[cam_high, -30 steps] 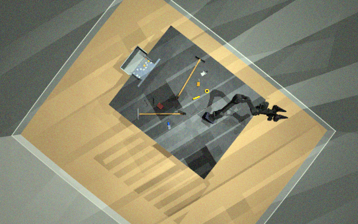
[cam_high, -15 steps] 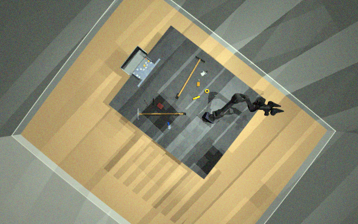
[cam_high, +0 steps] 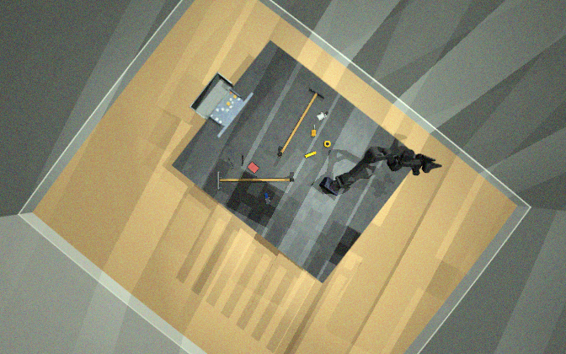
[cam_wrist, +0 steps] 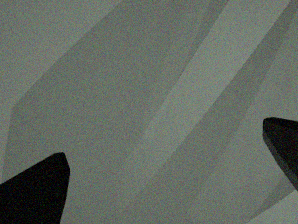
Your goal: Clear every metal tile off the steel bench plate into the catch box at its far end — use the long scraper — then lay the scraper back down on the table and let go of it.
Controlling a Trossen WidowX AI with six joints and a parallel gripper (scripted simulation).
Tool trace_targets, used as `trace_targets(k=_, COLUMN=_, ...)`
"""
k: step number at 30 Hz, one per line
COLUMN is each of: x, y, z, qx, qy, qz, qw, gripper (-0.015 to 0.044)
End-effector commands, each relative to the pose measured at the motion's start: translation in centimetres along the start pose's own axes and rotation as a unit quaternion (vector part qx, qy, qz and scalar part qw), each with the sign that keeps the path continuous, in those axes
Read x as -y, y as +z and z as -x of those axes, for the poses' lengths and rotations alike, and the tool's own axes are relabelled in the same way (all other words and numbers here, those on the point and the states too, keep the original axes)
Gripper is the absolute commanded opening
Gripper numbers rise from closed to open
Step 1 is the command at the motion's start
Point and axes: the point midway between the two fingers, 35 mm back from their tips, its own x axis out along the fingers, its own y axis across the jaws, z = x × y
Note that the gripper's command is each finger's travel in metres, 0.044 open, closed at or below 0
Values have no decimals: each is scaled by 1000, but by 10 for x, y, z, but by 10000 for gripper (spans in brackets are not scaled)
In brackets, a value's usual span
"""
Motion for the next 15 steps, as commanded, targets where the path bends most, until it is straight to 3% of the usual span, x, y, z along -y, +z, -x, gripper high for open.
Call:
trace_targets(k=1, x=13, y=-10, z=9, qx=-3, qy=-11, qz=15, qw=1000, gripper=440)
trace_targets(k=15, x=54, y=-42, z=40, qx=-15, qy=-54, qz=63, qw=996, gripper=440)
